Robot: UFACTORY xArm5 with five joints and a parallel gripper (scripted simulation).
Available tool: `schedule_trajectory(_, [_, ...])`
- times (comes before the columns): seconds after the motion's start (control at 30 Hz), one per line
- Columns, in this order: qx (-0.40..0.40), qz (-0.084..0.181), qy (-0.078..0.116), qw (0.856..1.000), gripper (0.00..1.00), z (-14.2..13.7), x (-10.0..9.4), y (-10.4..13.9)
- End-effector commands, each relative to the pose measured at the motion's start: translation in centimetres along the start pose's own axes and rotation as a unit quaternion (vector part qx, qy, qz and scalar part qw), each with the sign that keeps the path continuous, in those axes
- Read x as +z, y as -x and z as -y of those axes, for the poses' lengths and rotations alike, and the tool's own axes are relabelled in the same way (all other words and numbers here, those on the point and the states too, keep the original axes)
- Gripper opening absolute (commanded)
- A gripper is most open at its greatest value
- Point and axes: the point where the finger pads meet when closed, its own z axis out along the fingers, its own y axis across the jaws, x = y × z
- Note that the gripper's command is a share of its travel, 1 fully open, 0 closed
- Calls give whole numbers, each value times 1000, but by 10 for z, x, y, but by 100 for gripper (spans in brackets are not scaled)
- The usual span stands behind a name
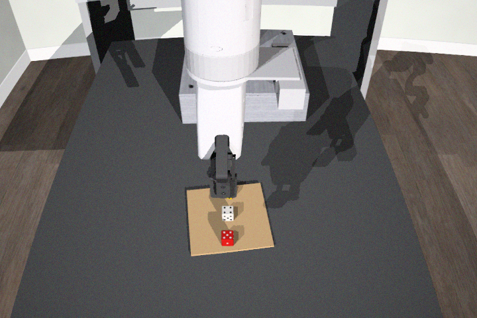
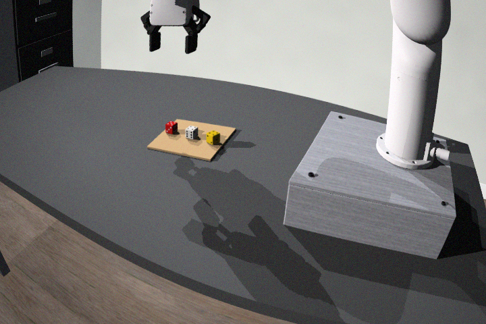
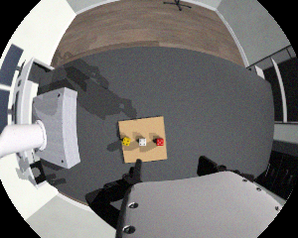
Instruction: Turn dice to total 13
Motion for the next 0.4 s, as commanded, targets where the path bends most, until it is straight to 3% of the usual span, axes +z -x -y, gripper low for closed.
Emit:
schedule_trajectory(0.0, [0, 0, 2, 1000, 100, -1, -2, 0])
schedule_trajectory(0.37, [0, 0, 2, 1000, 100, -1, -2, 0])
